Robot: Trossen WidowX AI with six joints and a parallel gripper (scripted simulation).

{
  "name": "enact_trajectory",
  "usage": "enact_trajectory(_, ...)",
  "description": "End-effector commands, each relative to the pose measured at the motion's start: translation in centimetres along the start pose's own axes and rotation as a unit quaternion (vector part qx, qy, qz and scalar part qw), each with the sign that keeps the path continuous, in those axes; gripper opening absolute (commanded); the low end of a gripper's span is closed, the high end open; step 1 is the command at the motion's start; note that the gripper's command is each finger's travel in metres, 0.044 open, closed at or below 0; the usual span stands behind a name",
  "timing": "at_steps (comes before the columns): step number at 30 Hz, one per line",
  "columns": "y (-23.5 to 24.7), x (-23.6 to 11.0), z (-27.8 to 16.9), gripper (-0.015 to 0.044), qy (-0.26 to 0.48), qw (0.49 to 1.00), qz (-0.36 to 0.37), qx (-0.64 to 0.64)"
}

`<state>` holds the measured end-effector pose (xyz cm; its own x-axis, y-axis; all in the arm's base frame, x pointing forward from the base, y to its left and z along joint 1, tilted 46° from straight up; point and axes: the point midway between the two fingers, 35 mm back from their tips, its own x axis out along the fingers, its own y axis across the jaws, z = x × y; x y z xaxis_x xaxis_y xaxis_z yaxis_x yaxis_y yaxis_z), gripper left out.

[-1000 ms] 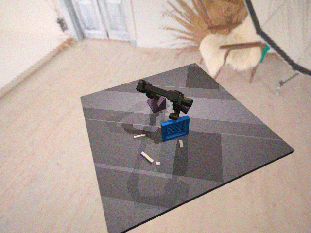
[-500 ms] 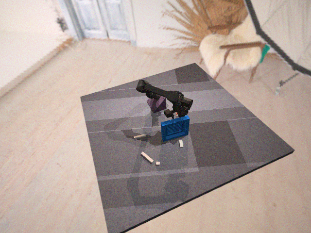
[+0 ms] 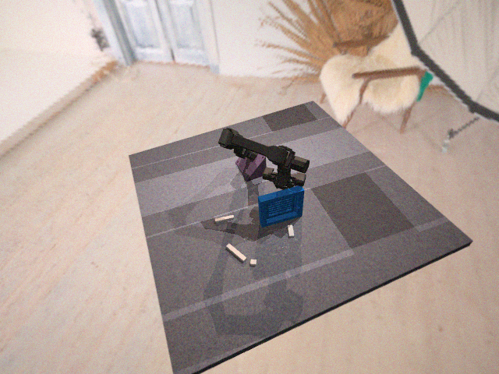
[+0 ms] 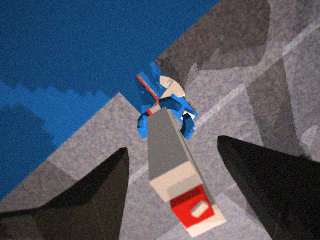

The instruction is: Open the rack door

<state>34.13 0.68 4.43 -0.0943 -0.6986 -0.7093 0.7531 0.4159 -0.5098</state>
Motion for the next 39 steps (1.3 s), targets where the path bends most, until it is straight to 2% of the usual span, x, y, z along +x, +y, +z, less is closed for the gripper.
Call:
enact_trajectory(1, 0.04, 0.0, 0.05, 0.0293, -0.001, 0.994, 0.001, 0.11)
enact_trajectory(10, 0.04, 0.0, 0.05, 0.0293, -0.001, 0.945, 0.001, 0.327)
enact_trajectory(19, 0.04, 0.0, 0.06, 0.0293, -0.001, 0.852, 0.001, 0.524)
enact_trajectory(37, 0.04, 0.0, 0.06, 0.0293, -0.002, 0.843, 0.001, 0.538)
enact_trajectory(39, 0.04, 0.0, 0.06, 0.0279, -0.002, 0.843, 0.001, 0.538)
